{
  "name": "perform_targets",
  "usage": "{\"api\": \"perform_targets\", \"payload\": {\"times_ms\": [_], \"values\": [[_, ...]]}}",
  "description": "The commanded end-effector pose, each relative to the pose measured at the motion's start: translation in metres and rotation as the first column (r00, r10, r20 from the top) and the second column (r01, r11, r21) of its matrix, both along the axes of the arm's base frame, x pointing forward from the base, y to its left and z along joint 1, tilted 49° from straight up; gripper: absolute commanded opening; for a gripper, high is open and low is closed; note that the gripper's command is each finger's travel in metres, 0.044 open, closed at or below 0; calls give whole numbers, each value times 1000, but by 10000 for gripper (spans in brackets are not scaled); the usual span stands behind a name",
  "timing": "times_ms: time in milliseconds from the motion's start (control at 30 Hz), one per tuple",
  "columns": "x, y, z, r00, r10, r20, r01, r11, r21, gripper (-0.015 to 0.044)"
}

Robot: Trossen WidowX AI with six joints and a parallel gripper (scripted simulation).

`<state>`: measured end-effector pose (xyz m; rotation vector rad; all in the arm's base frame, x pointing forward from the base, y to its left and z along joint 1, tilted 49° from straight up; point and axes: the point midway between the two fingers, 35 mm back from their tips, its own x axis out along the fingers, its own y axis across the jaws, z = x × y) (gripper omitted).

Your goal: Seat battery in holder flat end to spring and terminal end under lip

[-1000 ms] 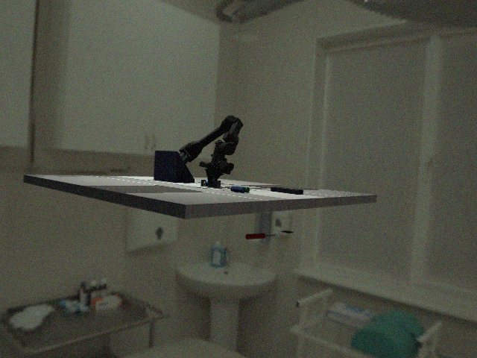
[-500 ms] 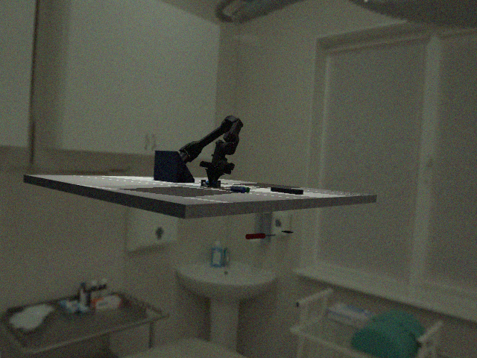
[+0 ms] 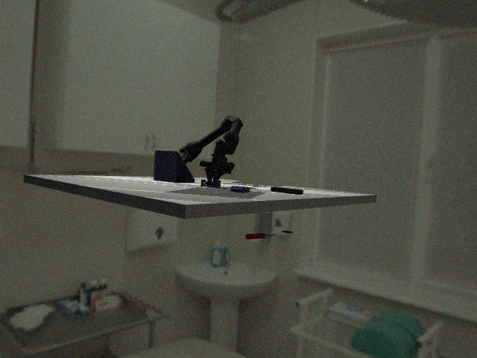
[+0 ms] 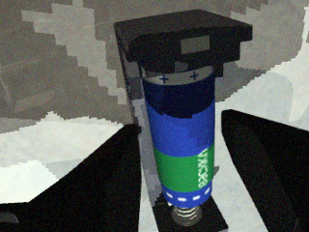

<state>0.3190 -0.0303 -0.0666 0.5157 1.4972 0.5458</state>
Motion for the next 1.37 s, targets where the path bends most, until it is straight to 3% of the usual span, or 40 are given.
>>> {"api": "perform_targets", "payload": {"times_ms": [0,233,567,1333], "values": [[0,-6,5,1000,3,6,-3,1000,-3,178],[-1,-10,9,1000,4,7,-4,1000,-3,178],[-12,-64,57,1000,4,6,-4,1000,-5,440],[-13,-65,56,1000,4,6,-4,1000,-5,440]]}}
